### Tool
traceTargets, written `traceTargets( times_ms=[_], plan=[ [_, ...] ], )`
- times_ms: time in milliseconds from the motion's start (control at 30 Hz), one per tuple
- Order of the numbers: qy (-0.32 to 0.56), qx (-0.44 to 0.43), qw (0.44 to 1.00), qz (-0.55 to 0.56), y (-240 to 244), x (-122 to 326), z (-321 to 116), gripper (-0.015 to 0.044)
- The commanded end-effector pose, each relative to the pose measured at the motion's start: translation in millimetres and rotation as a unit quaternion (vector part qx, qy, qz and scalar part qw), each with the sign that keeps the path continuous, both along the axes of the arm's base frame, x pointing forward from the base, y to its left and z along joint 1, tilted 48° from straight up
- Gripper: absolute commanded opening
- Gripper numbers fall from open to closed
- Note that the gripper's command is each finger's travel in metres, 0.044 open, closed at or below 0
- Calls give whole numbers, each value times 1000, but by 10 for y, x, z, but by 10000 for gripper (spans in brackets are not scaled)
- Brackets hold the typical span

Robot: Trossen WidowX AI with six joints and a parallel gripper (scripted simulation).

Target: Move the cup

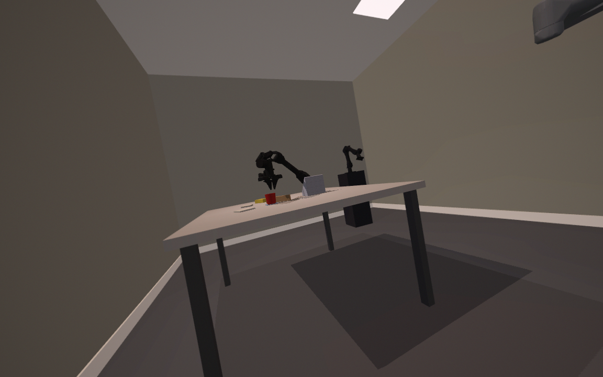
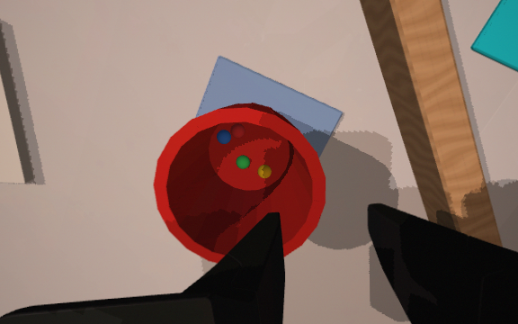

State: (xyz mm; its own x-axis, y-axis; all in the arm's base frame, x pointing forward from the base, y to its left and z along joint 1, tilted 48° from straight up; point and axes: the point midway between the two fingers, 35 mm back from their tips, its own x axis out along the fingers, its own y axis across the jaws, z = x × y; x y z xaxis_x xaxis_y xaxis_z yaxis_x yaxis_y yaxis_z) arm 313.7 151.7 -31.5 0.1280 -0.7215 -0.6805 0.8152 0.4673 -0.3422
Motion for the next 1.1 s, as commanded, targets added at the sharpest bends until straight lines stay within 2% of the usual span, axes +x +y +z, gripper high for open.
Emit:
traceTargets(
  times_ms=[0, 1067],
  plan=[
    [-3, -2, 1000, -2, -20, 14, -5, 148],
    [-3, -3, 1000, -2, -399, 90, -355, 148]
  ],
)
